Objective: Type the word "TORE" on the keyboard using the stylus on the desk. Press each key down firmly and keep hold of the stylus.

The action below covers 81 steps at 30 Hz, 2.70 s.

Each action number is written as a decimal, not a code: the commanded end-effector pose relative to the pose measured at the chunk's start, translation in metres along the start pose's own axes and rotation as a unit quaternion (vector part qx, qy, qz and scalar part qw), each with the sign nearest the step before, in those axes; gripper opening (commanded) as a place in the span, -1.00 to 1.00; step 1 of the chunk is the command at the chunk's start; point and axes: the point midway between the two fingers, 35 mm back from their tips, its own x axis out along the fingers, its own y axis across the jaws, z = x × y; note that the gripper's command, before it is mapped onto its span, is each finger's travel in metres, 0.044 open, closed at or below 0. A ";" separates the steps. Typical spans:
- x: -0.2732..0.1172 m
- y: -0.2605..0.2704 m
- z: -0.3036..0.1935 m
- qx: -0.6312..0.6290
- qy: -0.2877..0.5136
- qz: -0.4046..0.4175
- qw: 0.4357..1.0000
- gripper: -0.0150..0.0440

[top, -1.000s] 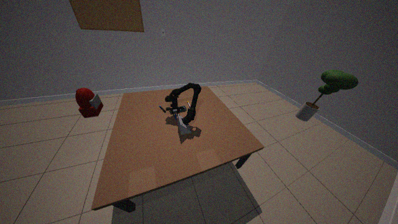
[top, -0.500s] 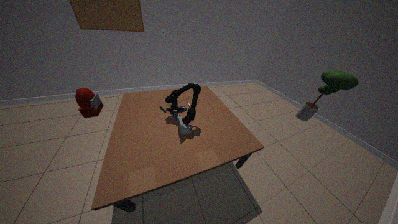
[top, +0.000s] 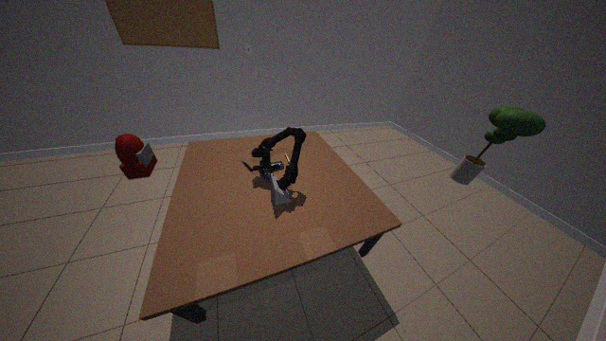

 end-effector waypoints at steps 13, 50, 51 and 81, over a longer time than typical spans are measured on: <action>0.002 0.000 0.001 0.000 0.001 0.000 1.000 -0.49; -0.045 0.005 -0.004 -0.075 -0.108 0.085 0.988 -0.49; -0.046 0.005 -0.002 -0.081 -0.119 0.092 0.985 -0.49; -0.100 -0.018 0.042 -0.179 -0.469 0.157 0.850 -0.49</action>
